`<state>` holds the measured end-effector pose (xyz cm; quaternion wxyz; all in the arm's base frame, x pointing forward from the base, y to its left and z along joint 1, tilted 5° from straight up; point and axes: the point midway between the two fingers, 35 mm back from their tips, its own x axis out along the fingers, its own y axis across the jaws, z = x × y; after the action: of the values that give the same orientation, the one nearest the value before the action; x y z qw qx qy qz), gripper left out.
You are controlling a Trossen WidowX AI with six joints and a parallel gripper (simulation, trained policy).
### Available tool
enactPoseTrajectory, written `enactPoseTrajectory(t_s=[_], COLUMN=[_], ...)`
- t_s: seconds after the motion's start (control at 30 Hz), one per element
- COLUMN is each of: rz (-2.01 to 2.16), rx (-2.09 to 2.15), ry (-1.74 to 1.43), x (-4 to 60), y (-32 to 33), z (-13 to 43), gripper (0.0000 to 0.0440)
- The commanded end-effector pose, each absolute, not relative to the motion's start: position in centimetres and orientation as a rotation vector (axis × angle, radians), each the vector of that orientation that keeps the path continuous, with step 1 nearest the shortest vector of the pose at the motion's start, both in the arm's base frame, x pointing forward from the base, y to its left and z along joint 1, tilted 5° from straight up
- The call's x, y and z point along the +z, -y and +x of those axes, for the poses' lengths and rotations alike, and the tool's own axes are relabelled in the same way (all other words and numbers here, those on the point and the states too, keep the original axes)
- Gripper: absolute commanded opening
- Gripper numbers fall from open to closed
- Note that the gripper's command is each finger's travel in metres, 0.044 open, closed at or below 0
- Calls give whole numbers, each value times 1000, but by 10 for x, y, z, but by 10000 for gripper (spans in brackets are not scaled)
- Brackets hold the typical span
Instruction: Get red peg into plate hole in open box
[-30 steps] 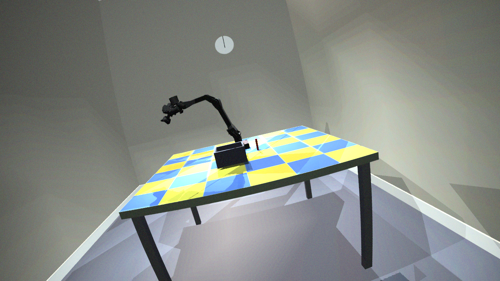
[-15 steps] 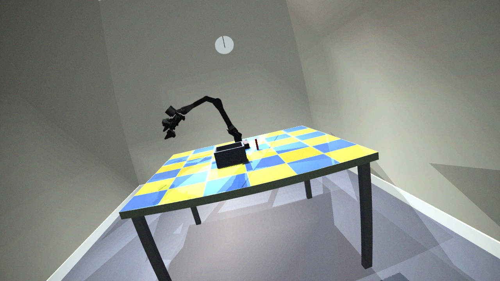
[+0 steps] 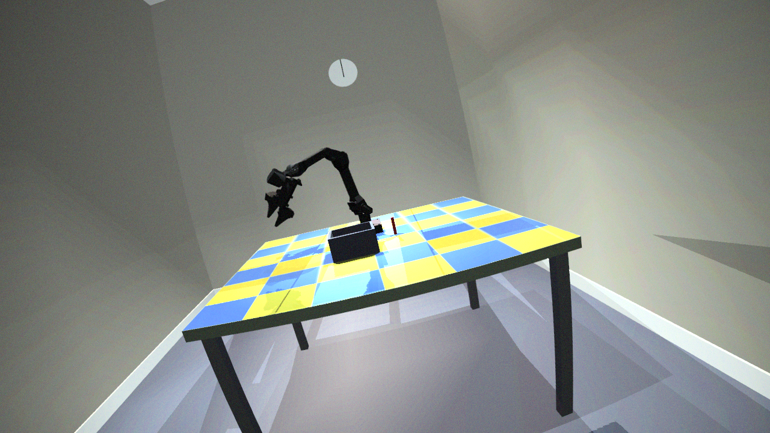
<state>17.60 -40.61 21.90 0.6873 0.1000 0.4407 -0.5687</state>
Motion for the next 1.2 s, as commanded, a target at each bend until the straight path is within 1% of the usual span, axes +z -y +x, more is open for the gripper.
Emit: enactPoseTrajectory(t_s=[0.0, 0.3, 0.57, 0.83, 1.17], rz=[246, 304, 355, 403, 453], rx=[-1220, -1052, -919, -815, -760], ry=[-993, -1028, -1078, -1152, -1273], x=[218, 211, 206, 199, 186], y=[375, 284, 197, 113, 24], z=[202, 262, 291, 295, 270], gripper=[440, 440, 440, 440, 440])
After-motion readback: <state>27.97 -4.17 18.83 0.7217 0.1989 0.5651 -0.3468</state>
